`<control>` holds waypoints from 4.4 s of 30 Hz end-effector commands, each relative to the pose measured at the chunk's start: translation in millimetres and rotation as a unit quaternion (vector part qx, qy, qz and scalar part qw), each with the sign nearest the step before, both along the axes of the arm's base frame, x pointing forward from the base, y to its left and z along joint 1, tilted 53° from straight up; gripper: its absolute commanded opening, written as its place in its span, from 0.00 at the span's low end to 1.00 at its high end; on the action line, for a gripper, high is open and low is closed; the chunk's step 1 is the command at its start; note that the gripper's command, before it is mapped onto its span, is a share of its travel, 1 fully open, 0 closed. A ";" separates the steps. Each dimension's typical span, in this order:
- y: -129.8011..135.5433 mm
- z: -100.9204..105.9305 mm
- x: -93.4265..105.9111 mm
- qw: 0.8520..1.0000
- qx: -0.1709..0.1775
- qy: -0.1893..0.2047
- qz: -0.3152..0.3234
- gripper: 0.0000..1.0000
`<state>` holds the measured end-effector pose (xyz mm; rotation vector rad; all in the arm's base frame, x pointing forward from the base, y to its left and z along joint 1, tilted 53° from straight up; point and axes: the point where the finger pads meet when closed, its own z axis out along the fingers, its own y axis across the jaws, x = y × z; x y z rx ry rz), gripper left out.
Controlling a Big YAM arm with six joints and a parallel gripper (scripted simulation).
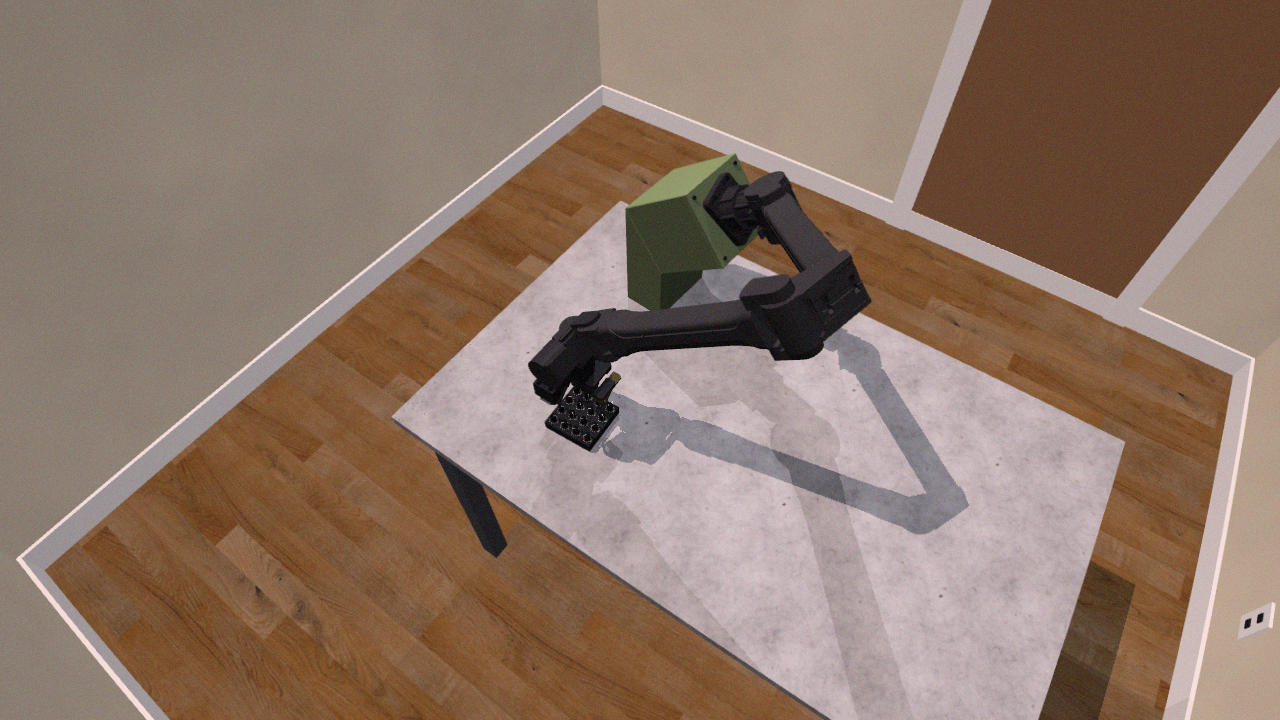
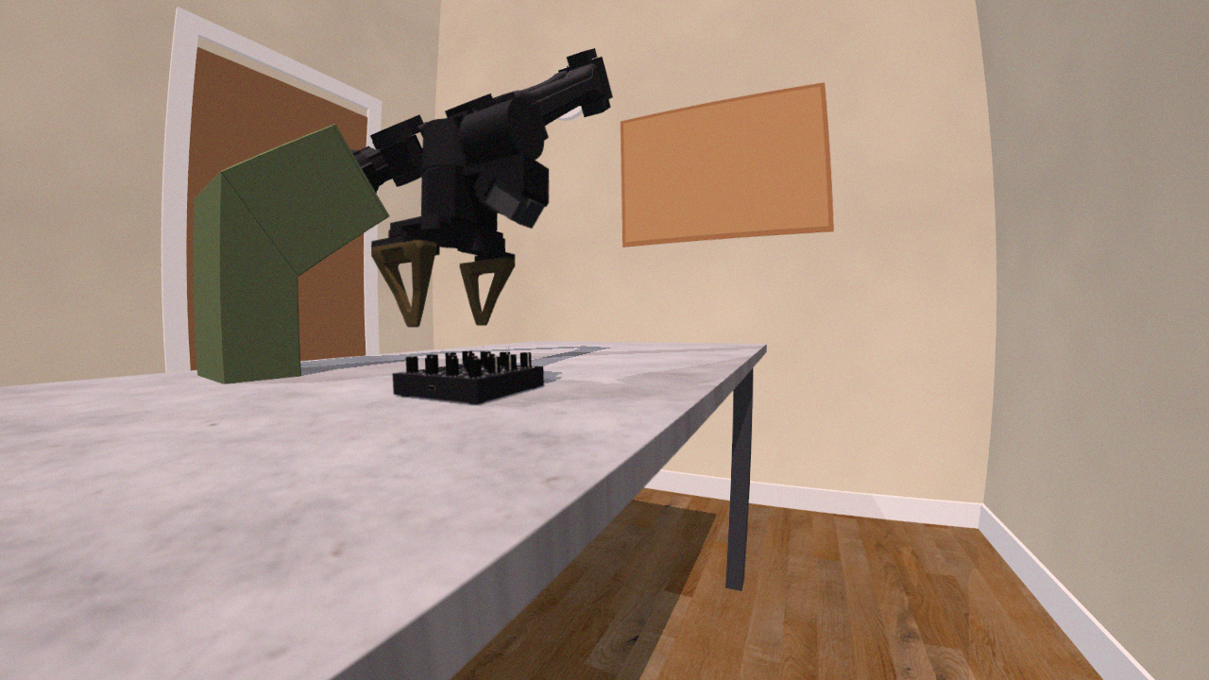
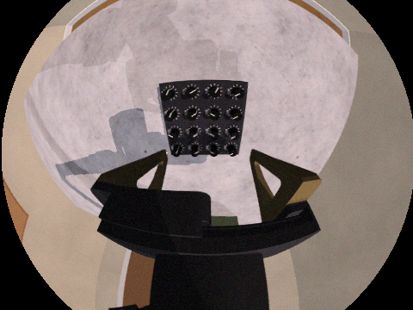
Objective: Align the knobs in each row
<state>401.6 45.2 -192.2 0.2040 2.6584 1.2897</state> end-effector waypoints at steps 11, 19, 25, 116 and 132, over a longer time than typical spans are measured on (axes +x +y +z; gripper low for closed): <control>-7.9 5.0 3.7 1.000 -0.001 -0.009 -0.004 1.00; -8.1 4.5 0.0 1.000 -0.003 -0.016 -0.005 1.00; -8.3 3.5 -5.3 1.000 -0.003 -0.015 -0.007 1.00; 1.1 -5.5 -50.5 1.000 -0.001 -0.009 -0.008 1.00; 1.1 -5.5 -50.5 1.000 -0.001 -0.009 -0.008 1.00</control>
